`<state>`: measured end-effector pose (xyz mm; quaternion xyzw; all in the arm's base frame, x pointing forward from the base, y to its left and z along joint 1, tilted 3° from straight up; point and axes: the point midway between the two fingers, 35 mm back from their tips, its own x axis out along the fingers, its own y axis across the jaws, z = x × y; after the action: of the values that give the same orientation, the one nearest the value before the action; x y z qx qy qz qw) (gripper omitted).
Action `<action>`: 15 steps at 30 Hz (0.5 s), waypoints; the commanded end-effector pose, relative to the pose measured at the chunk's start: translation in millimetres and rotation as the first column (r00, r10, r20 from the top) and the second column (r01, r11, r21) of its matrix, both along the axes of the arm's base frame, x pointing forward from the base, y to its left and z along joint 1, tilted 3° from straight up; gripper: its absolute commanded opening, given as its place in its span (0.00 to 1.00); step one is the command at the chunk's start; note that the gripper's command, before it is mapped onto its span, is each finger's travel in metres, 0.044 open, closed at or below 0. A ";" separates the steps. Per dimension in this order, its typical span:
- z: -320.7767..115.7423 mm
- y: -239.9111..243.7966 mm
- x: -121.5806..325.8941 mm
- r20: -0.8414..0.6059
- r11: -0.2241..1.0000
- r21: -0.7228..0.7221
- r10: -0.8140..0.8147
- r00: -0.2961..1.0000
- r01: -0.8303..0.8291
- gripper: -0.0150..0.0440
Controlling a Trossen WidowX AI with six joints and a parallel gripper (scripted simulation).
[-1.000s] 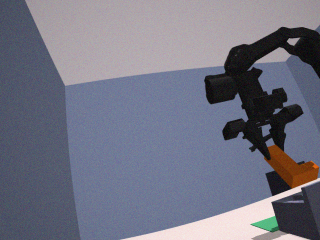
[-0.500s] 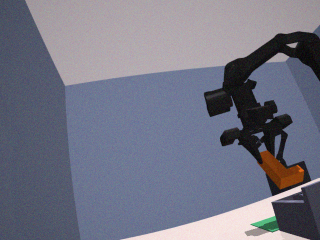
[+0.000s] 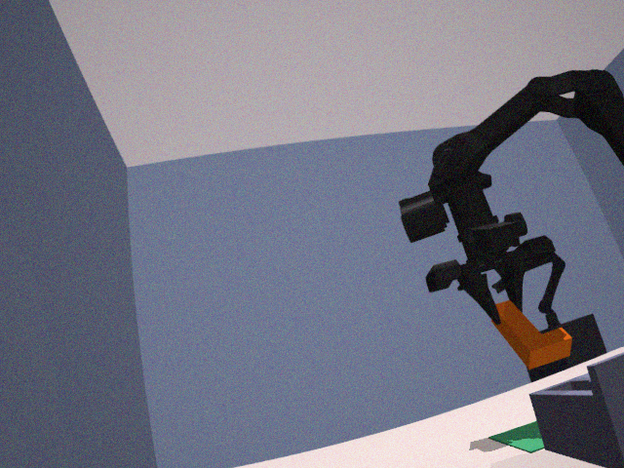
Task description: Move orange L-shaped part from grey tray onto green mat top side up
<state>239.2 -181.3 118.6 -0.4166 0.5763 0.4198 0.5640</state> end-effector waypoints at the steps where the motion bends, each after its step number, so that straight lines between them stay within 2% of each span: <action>1: -1.0 -4.6 -1.8 -0.004 1.000 -0.001 0.007 1.000 -0.007 0.25; 15: -20.3 -4.9 -2.0 -0.004 1.000 -0.001 0.007 1.000 -0.007 0.25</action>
<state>238.1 -185.7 104.8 -0.4176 0.5752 0.4212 0.5633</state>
